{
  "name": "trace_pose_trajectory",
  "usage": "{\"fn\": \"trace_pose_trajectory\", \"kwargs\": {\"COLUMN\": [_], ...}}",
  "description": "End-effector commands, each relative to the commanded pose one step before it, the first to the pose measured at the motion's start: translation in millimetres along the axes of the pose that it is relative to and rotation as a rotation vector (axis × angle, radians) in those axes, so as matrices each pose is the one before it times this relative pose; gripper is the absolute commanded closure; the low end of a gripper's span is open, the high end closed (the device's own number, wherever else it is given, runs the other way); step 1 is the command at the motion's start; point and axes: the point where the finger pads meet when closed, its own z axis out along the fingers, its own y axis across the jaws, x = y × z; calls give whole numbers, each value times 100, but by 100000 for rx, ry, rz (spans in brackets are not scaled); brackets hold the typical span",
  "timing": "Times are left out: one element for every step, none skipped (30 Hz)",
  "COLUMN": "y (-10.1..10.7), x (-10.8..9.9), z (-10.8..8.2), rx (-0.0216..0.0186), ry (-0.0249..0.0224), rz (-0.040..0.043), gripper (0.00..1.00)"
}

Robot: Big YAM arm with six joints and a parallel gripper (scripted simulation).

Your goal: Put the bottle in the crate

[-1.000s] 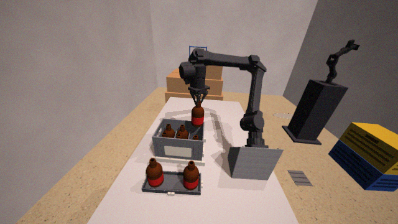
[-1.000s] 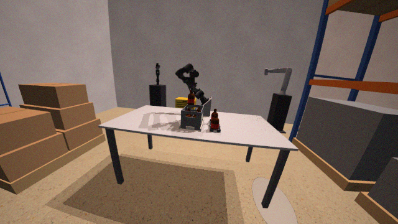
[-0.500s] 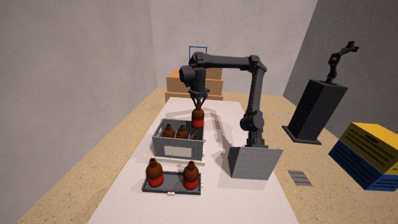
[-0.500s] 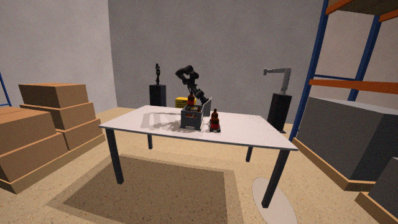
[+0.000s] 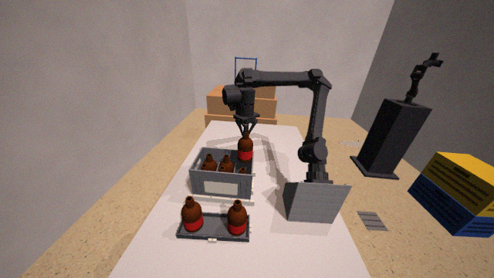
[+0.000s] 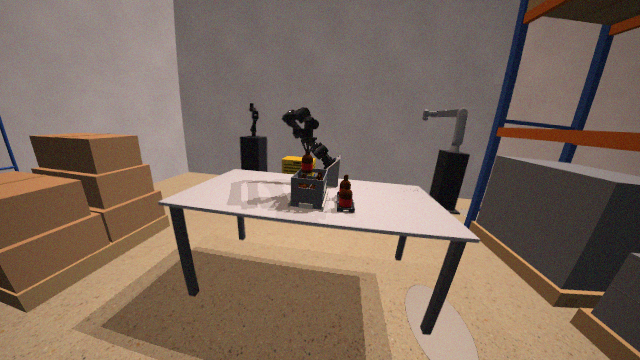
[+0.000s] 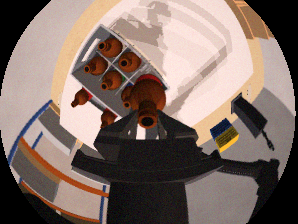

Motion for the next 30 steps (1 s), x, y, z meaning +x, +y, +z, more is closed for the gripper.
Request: {"fn": "trace_pose_trajectory", "kwargs": {"y": [-1, -94, -66, 114, 151, 51, -81, -76, -56, 41, 54, -4, 20, -7, -28, -44, 0, 0, 24, 7, 0, 0, 0, 0, 0, 0, 0, 0, 0, 0], "x": [-1019, 441, 137, -240, -462, -187, 190, 236, 193, -131, -162, -3, 94, 79, 36, -31, 0, 0, -141, -20, 0, 0, 0, 0, 0, 0, 0, 0, 0, 0], "z": [-358, 517, 192, -153, -375, -119, 220, 256, 225, -95, -129, 16, 8, 45, 62, -30, 0, 0, -127, -12, 1, 0, 0, 0, 0, 0, 0, 0, 0, 0], "rx": [-2349, 1176, 282, -516, -1075, -426, 414, 523, 492, -322, -392, -17, -7, 88, 124, 94, 0, 0, -239, -44, 1, 1, 0, -1, 0, 1, 0, -1, 0, 0], "ry": [-549, 393, 96, -164, -399, -192, 145, 227, 150, -106, -125, -7, -96, -11, 72, 107, 0, 0, -69, -13, 1, 0, 0, 0, 0, 0, 0, 0, 0, 0], "rz": [1609, -1090, -260, 477, 1013, 414, -386, -502, -454, 301, 365, 17, -299, -210, -48, -41, 0, 0, 257, 54, 1, -1, 0, 1, 0, -1, 0, 0, 0, 0], "gripper": [100, 100, 100, 100, 100, 100, 100, 100, 100, 100, 100, 100, 100, 100, 100, 100, 100, 100, 100, 100, 100, 100, 100, 100, 100, 100, 100, 100, 100, 100]}}
